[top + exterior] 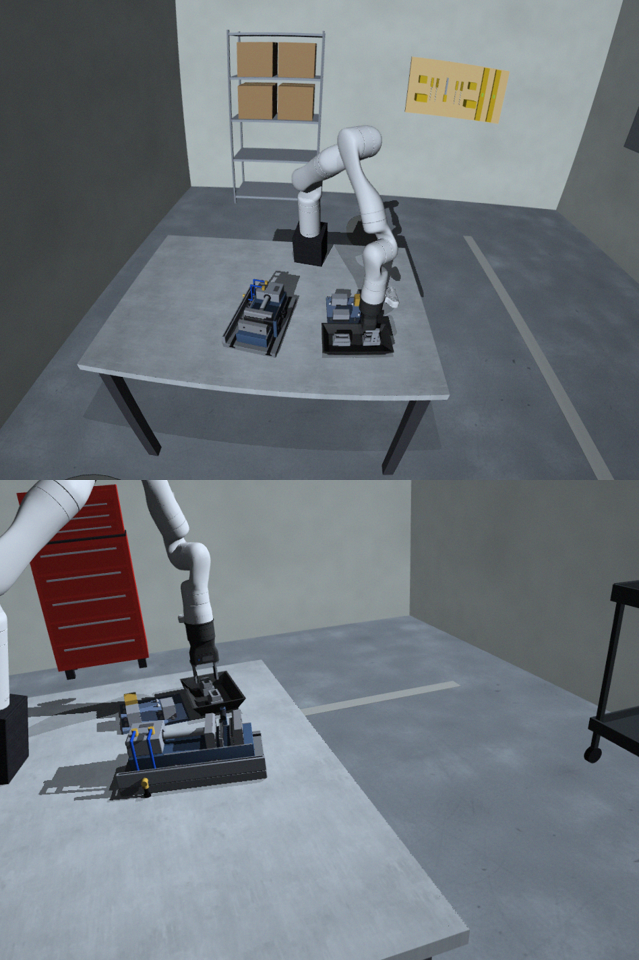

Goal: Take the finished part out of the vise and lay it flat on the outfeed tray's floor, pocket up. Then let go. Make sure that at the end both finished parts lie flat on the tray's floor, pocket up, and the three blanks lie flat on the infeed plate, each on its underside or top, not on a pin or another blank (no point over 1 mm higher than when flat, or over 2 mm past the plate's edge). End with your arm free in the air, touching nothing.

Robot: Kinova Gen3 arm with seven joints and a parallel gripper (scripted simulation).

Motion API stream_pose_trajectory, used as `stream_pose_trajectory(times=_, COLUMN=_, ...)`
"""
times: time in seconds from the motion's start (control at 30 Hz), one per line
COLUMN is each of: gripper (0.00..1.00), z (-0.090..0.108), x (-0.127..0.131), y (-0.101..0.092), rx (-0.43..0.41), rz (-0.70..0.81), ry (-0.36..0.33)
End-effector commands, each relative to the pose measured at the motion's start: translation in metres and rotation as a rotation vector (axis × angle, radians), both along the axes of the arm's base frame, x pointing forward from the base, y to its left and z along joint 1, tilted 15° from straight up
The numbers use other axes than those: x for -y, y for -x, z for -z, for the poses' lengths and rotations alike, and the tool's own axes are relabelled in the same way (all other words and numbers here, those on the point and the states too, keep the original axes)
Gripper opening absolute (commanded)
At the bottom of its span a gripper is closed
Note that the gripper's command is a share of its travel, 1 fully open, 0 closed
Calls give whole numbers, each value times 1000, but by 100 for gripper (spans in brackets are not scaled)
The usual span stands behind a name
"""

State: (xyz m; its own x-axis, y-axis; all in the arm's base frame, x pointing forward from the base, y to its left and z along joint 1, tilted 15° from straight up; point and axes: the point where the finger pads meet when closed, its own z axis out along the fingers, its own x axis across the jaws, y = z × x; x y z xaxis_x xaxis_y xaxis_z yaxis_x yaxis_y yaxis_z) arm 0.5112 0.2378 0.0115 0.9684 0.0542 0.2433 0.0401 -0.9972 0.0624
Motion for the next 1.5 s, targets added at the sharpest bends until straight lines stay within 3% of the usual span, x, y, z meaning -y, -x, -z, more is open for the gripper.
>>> stream_pose_trajectory(times=0.0, gripper=100, z=-13, x=0, y=4, rx=-1, rz=6, ry=0)
stream_pose_trajectory(times=0.77, gripper=100, z=-119, x=-6, y=28, rx=6, rz=6, ry=-3)
stream_pose_trajectory(times=1.23, gripper=100, z=-133, x=-6, y=32, rx=5, rz=7, ry=-2)
stream_pose_trajectory(times=1.27, gripper=0, z=-133, x=-6, y=32, rx=5, rz=7, ry=-2)
stream_pose_trajectory(times=1.47, gripper=0, z=-133, x=-6, y=32, rx=5, rz=7, ry=-2)
